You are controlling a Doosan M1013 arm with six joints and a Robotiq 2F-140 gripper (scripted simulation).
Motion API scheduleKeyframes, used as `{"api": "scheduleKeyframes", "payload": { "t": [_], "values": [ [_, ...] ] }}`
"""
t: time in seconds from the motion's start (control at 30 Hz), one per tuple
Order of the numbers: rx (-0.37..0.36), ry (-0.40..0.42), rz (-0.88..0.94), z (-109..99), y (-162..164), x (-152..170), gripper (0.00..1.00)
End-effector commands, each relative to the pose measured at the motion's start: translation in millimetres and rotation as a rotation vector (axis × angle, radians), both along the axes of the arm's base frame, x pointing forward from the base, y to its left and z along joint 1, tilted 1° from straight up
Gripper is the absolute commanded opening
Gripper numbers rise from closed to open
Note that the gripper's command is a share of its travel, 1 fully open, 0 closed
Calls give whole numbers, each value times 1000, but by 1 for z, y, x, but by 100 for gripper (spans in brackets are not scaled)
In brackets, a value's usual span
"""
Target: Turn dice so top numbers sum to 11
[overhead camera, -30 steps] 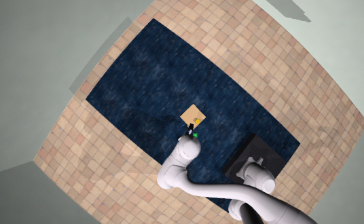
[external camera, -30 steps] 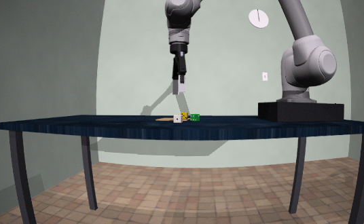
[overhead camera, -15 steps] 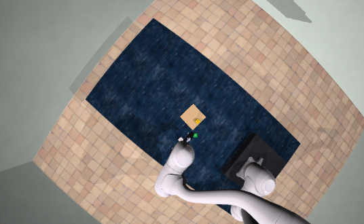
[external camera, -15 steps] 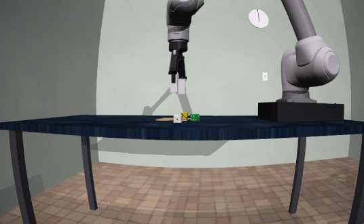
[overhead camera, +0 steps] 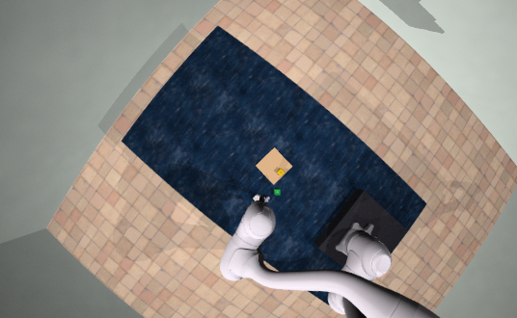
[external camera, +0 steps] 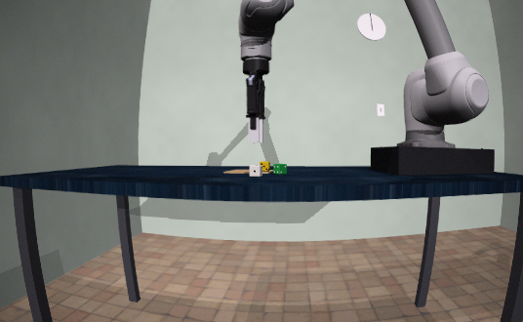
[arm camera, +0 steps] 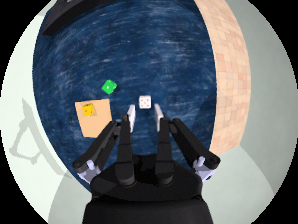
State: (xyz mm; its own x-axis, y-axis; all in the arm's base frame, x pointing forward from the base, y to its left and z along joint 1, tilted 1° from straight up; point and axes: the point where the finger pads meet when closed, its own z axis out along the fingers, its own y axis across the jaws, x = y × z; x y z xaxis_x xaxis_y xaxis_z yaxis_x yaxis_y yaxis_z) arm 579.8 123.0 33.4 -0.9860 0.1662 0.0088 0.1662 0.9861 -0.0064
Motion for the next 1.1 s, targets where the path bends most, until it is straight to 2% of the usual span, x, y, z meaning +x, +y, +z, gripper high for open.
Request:
{"api": "scheduleKeyframes", "payload": {
  "t": [0.0, 1.07],
  "values": [
    [0, 0, 0, 0, 0, 0, 28],
    [0, 0, 0, -3, 0, 0, 28]
  ]
}}
